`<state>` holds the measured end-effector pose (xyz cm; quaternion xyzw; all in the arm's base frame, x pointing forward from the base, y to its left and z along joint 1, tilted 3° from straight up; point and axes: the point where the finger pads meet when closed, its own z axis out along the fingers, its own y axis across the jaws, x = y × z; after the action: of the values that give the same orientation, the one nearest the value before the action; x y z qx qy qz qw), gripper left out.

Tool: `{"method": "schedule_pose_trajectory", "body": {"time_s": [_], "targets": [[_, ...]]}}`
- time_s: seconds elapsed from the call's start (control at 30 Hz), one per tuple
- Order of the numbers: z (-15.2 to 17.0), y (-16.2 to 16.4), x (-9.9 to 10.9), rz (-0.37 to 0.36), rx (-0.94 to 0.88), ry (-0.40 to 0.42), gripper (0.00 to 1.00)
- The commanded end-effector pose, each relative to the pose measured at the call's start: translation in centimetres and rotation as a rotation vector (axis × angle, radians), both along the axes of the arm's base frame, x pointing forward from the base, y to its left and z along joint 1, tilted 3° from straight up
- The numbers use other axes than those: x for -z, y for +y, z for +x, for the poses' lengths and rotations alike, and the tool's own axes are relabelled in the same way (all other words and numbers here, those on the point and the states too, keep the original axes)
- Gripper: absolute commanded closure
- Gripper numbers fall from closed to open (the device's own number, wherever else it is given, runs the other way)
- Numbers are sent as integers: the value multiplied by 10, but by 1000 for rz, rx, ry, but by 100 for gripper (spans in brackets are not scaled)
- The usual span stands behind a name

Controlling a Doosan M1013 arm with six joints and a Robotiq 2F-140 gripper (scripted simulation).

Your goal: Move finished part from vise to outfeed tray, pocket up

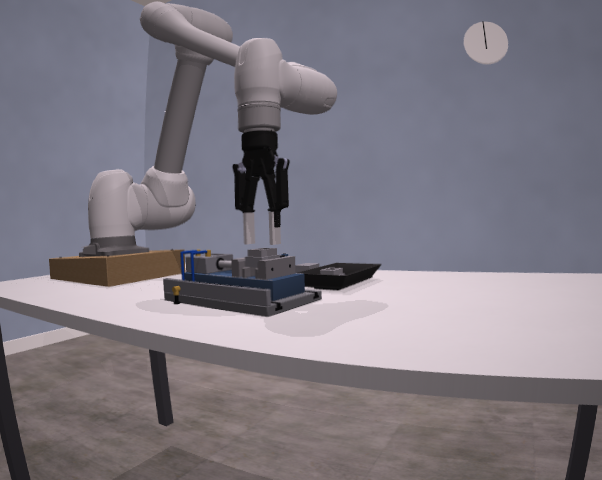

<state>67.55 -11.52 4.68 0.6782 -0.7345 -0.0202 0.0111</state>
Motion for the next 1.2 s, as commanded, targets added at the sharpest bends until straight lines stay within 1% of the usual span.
{"method": "schedule_pose_trajectory", "body": {"time_s": [0.0, 1.17], "targets": [[-2, -1, 3, -3, -3, 3, 60], [-2, -1, 6, -3, -3, 3, 60]]}}
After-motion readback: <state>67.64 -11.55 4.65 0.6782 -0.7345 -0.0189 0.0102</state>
